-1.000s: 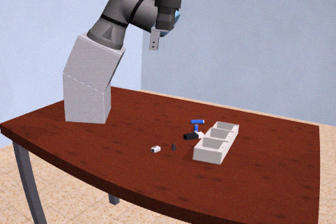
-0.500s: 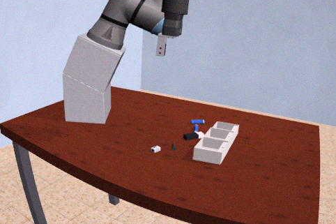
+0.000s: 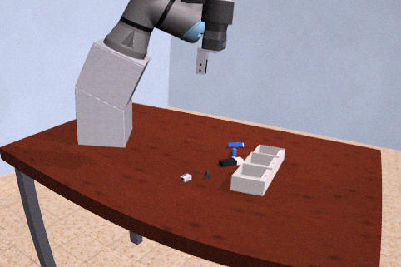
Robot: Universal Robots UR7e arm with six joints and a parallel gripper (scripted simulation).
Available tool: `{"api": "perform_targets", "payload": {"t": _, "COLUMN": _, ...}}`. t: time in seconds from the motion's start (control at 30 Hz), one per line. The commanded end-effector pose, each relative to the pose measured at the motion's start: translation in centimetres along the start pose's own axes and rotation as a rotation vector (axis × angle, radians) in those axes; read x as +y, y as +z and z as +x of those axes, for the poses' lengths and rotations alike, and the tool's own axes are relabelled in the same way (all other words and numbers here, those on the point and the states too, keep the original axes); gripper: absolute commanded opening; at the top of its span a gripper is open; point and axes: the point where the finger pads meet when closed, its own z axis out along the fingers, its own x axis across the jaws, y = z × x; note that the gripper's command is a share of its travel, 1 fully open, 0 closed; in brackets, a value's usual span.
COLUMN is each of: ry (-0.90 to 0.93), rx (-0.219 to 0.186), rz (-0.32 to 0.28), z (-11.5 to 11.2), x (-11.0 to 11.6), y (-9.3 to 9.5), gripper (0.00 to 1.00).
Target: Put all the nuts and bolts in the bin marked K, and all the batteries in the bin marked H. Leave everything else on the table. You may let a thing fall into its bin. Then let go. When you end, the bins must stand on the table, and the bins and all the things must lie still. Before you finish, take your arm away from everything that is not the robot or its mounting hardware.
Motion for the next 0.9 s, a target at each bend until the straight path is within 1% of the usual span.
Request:
{"api": "perform_targets", "payload": {"t": 0.0, "ry": 0.053, "rx": -0.013, "rz": -0.004, "z": 0.7, "x": 1.2, "y": 1.0, "gripper": 0.31}}
{"api": "perform_targets", "payload": {"t": 0.03, "ry": 0.053, "rx": -0.013, "rz": -0.004, "z": 1.1, "x": 1.6, "y": 1.3, "gripper": 0.31}}
{"api": "perform_targets", "payload": {"t": 0.13, "ry": 0.053, "rx": -0.013, "rz": -0.004, "z": 1.1, "x": 1.6, "y": 1.3, "gripper": 0.31}}
{"api": "perform_targets", "payload": {"t": 0.2, "ry": 0.086, "rx": -0.014, "rz": -0.015, "z": 2.1, "x": 2.6, "y": 2.1, "gripper": 0.31}}
{"api": "perform_targets", "payload": {"t": 0.37, "ry": 0.086, "rx": -0.014, "rz": -0.015, "z": 2.1, "x": 2.6, "y": 2.1, "gripper": 0.31}}
{"api": "perform_targets", "payload": {"t": 0.43, "ry": 0.118, "rx": -0.014, "rz": -0.026, "z": 3.1, "x": 3.5, "y": 2.8, "gripper": 0.31}}
{"api": "perform_targets", "payload": {"t": 0.6, "ry": 0.118, "rx": -0.014, "rz": -0.026, "z": 3.1, "x": 3.5, "y": 2.8, "gripper": 0.31}}
{"api": "perform_targets", "payload": {"t": 0.63, "ry": 0.151, "rx": -0.011, "rz": -0.038, "z": 3.7, "x": 4.0, "y": 3.2, "gripper": 0.31}}
{"api": "perform_targets", "payload": {"t": 0.67, "ry": 0.151, "rx": -0.011, "rz": -0.038, "z": 4.3, "x": 4.4, "y": 3.6, "gripper": 0.31}}
{"api": "perform_targets", "payload": {"t": 0.83, "ry": 0.151, "rx": -0.011, "rz": -0.038, "z": 4.3, "x": 4.4, "y": 3.6, "gripper": 0.31}}
{"api": "perform_targets", "payload": {"t": 0.87, "ry": 0.183, "rx": -0.007, "rz": -0.051, "z": 4.9, "x": 4.8, "y": 3.9, "gripper": 0.31}}
